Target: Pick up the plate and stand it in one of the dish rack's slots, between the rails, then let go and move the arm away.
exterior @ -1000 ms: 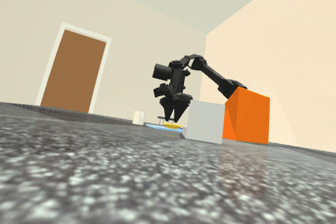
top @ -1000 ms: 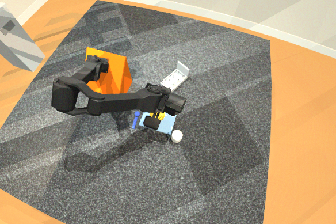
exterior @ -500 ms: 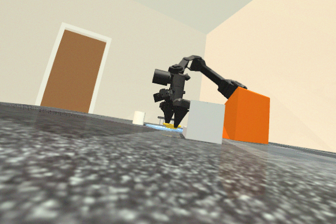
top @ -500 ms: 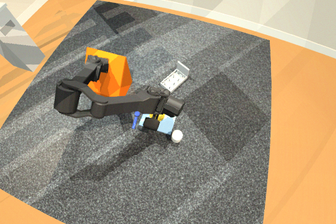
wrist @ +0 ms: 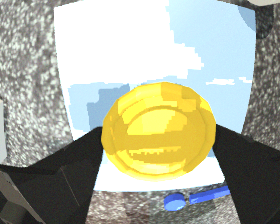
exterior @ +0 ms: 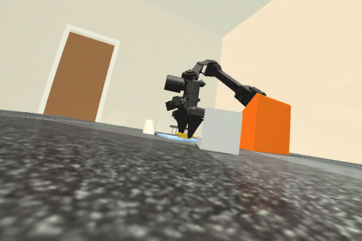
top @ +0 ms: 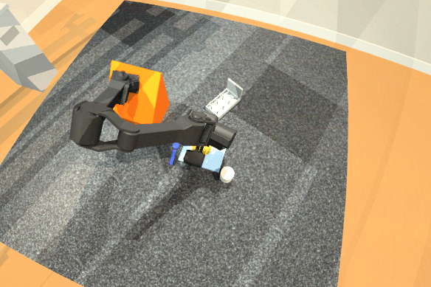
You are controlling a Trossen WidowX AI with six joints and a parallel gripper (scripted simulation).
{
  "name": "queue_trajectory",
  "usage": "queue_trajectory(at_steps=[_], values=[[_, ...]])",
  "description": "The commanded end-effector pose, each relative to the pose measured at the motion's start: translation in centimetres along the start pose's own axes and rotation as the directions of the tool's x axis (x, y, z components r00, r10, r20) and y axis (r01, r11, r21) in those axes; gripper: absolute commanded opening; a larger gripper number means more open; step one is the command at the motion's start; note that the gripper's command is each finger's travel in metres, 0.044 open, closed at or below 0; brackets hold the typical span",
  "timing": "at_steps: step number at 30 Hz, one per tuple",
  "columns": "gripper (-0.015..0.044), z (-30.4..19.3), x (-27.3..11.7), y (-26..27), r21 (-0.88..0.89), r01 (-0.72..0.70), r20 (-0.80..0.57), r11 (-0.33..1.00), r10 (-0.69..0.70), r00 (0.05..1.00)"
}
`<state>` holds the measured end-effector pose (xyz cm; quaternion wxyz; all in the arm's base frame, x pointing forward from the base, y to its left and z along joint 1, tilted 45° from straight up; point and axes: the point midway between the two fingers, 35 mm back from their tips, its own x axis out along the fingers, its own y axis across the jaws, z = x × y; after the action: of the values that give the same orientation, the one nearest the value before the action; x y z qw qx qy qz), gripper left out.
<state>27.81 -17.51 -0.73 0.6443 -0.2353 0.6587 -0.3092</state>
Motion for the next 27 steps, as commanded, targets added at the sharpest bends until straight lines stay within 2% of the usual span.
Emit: queue_trajectory(at_steps=[1,4,13,27], values=[[0.0317,-0.1,0.1,0.1,-0.006,0.000,-0.004,1.000,0.000,1.000],[0.0238,0.0,-0.2,0.2,-0.006,-0.002,-0.003,1.000,0.002,1.000],[0.0002,1.2,-4.8,0.7,-0.006,-0.020,-0.001,1.000,0.020,1.000],[0.0000,1.6,-12.5,1.3,-0.007,-0.023,-0.003,1.000,0.023,1.000]])
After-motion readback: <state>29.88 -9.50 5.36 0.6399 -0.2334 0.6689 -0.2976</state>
